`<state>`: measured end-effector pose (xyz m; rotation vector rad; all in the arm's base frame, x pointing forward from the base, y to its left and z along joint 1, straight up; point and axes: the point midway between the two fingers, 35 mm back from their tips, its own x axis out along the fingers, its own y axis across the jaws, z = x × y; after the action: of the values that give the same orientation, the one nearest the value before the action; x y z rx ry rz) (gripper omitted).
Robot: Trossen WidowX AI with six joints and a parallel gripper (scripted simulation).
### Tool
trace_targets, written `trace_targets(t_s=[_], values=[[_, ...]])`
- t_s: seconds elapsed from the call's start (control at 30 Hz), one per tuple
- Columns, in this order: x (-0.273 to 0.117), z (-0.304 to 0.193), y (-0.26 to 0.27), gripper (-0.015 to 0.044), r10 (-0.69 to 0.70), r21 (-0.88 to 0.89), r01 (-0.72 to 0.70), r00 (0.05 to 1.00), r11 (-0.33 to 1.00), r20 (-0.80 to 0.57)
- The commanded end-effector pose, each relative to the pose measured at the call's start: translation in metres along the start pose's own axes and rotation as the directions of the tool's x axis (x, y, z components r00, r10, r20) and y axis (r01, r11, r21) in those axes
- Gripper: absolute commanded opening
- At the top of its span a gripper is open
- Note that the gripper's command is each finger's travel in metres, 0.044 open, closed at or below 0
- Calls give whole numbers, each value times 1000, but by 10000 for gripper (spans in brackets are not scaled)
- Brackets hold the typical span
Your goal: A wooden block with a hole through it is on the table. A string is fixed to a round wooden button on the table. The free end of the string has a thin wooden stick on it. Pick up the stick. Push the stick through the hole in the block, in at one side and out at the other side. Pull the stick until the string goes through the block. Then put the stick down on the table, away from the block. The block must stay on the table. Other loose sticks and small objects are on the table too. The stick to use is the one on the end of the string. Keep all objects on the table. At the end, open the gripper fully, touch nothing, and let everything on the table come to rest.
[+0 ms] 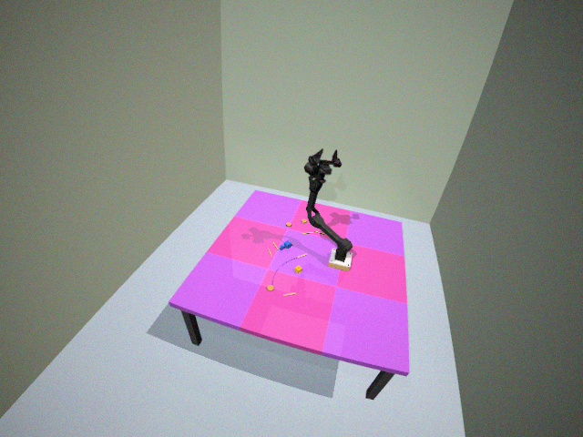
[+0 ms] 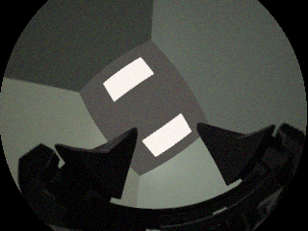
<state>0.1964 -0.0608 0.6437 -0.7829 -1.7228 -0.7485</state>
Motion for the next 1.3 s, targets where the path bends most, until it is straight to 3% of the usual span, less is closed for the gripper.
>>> trace_targets(t_s=[0.0, 0.17, 0.4, 0.53, 0.67, 0.7, 0.8, 1.03, 1.27], values=[[0, 0, 0, 426, 0, 0, 0, 1000, 1000, 0], [10, 16, -16, 440, -3, -80, 7, 999, 997, 52], [38, 83, -69, 440, -10, -432, 122, 968, 894, 252], [51, 143, -101, 440, -6, -679, 314, 910, 663, 414], [54, 209, -117, 440, 34, -776, 522, 822, 354, 568], [53, 226, -119, 440, 49, -774, 571, 795, 272, 604], [46, 250, -113, 440, 127, -751, 619, 746, 230, 653], [31, 310, -102, 440, 210, -623, 780, 619, -54, 757], [-18, 399, -55, 440, 385, -156, 885, 341, -438, 858]])
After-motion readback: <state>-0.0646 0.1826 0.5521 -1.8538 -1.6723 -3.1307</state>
